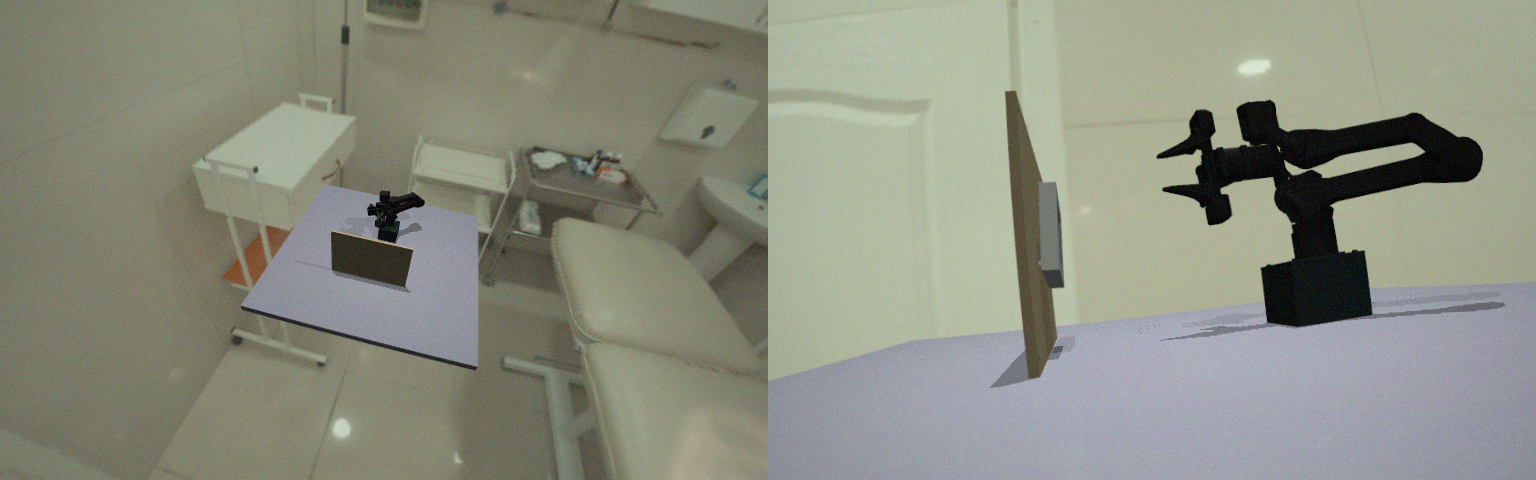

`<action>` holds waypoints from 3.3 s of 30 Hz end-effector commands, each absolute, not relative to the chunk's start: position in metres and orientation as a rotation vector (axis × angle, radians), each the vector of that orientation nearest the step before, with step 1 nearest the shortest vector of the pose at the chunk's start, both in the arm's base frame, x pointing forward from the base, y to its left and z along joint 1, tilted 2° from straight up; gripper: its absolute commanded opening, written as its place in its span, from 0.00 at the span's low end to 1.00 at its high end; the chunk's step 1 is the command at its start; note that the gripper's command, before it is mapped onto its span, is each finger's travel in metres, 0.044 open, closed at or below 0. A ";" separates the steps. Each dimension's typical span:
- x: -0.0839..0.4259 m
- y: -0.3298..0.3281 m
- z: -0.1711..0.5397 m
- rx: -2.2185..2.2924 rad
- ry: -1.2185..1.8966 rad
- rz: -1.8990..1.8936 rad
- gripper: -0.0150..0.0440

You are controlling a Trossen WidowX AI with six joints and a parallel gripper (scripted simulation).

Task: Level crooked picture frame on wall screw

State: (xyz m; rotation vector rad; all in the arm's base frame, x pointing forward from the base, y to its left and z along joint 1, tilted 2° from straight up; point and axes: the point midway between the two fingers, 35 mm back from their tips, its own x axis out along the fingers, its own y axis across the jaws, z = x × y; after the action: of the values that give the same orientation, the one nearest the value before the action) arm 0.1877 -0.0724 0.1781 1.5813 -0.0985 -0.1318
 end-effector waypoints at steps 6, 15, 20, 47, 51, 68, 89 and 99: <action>0.187 -0.071 0.179 1.580 -0.098 -0.125 0.69; 0.187 -0.071 0.179 1.580 -0.098 -0.125 0.69; 0.199 -0.076 0.185 1.597 -0.109 -0.127 0.69; 0.254 -0.085 0.200 1.672 -0.158 -0.093 0.69; 0.264 -0.088 0.198 1.672 -0.158 -0.092 0.69; 0.332 -0.099 0.145 1.673 -0.161 -0.089 0.69; 0.345 -0.101 0.143 1.673 -0.161 -0.088 0.69; 0.361 -0.103 0.144 1.673 -0.162 -0.087 0.69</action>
State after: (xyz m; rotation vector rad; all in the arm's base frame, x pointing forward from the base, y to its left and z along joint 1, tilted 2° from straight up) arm 0.3556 -0.1019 0.1455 1.6709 -0.1630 -0.0792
